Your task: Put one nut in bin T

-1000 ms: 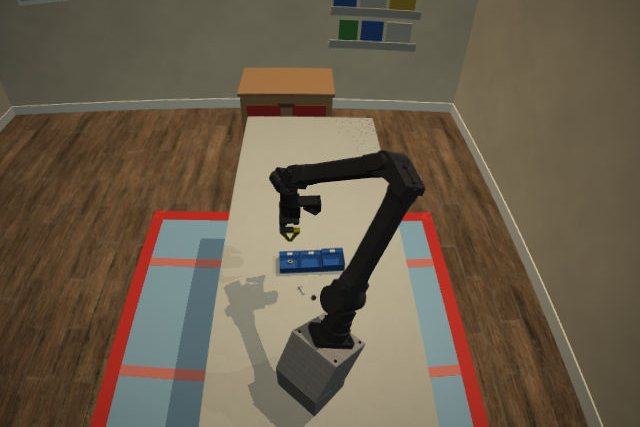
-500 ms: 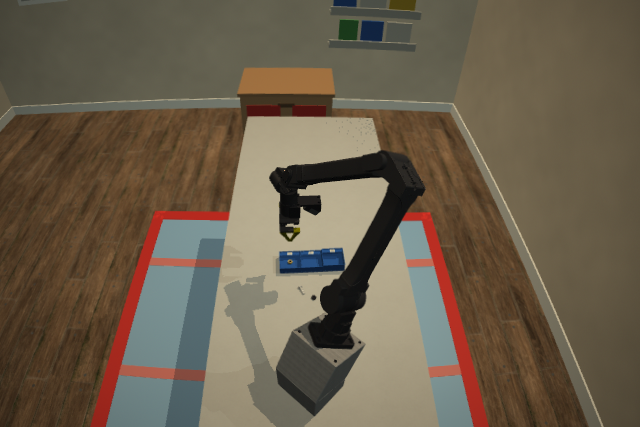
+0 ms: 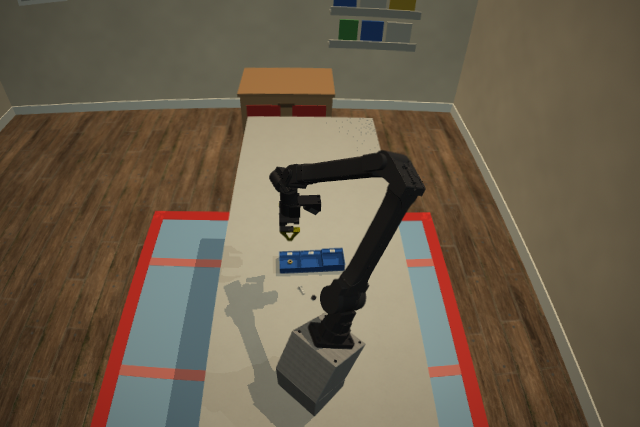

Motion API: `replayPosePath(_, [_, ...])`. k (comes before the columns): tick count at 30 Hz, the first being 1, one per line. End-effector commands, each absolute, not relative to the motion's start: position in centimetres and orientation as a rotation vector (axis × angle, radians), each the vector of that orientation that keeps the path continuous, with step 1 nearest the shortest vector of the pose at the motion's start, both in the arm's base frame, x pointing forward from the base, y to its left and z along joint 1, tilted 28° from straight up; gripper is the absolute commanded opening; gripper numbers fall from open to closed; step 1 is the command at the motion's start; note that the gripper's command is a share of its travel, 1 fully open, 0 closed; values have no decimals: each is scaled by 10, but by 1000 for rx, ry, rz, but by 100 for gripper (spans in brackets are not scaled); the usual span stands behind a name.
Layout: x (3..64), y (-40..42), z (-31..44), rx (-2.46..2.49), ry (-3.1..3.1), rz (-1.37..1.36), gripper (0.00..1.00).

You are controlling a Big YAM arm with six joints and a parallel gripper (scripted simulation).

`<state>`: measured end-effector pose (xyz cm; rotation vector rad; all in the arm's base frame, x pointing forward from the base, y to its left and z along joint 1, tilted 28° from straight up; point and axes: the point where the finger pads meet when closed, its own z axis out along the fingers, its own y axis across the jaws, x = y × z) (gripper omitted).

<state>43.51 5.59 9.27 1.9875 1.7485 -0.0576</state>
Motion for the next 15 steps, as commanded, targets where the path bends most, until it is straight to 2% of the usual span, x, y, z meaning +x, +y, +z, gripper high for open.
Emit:
replayPosePath(1, [451,67,105,1976,1744,-29,100])
replayPosePath(15, [448,65,101,1976,1746,-34,100])
